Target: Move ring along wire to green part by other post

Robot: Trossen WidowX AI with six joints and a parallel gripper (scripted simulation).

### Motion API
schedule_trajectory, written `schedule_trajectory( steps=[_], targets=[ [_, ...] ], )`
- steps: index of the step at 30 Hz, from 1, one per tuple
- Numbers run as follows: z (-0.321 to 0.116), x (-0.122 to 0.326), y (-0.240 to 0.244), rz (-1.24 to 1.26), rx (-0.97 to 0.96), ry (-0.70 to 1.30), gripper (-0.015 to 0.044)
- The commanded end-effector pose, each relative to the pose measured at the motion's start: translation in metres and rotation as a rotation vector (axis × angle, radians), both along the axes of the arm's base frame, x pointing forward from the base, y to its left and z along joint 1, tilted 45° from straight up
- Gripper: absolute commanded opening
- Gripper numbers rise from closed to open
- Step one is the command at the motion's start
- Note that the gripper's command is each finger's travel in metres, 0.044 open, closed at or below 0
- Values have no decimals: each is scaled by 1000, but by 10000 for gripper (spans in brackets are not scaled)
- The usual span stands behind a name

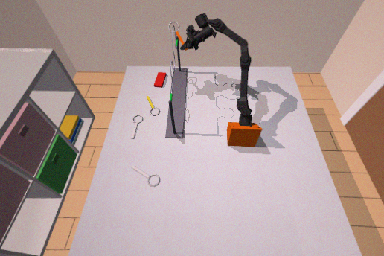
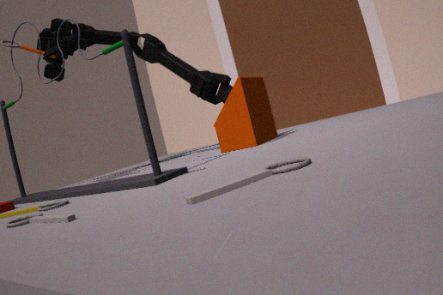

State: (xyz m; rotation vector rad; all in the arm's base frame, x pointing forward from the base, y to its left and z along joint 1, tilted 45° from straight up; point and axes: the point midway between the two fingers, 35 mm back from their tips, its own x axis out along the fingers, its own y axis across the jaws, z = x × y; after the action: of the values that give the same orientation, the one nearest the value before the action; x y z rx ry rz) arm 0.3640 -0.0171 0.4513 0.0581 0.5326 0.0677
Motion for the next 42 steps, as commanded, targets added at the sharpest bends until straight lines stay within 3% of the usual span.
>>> schedule_trajectory(
  steps=[1, 42],
  targets=[
    [1, -1, 0, 6, -56, -12, -150],
    [2, 3, -15, 6, -560, -97, -150]
  ],
)
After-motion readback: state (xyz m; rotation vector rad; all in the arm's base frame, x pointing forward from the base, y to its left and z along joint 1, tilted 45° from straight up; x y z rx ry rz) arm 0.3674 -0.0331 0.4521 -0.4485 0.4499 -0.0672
